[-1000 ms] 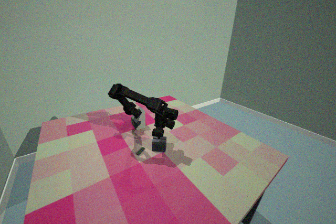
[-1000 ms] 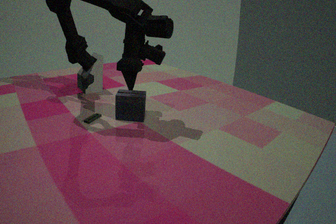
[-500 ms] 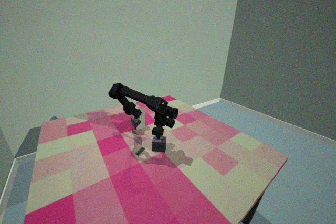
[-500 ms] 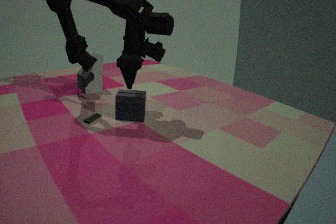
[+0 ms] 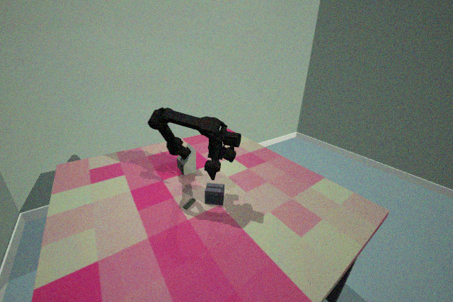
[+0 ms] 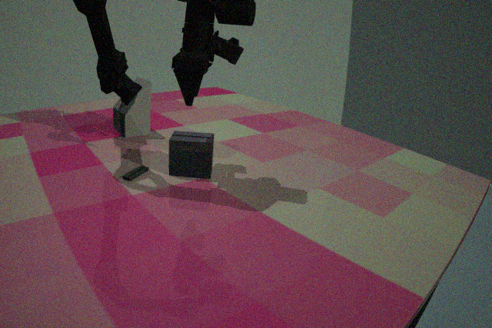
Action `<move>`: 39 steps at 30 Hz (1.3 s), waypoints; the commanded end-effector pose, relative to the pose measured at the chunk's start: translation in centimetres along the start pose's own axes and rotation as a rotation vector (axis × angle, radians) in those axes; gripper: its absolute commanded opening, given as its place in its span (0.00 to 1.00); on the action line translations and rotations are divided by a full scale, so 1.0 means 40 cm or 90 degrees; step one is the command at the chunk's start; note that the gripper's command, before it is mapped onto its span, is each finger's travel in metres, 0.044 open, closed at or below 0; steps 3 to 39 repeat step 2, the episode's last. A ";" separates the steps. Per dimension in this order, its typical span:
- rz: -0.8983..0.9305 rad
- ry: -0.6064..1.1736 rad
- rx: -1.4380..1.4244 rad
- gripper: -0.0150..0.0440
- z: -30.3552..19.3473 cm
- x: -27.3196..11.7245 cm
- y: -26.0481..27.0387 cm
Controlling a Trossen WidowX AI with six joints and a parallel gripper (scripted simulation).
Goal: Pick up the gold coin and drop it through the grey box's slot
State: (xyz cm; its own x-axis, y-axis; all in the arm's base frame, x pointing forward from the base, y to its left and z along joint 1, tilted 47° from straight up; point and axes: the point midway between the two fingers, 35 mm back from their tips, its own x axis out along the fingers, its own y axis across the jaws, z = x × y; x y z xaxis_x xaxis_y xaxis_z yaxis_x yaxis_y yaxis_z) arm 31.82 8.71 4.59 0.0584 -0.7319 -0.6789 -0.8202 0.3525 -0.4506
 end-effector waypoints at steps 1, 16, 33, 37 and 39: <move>0.003 -0.001 0.004 1.00 -0.001 -0.005 0.000; 0.003 -0.001 0.004 1.00 -0.001 -0.005 0.000; 0.003 -0.001 0.004 1.00 -0.001 -0.005 0.000; 0.003 -0.001 0.004 1.00 -0.001 -0.005 0.000; 0.003 -0.001 0.004 1.00 -0.001 -0.005 0.000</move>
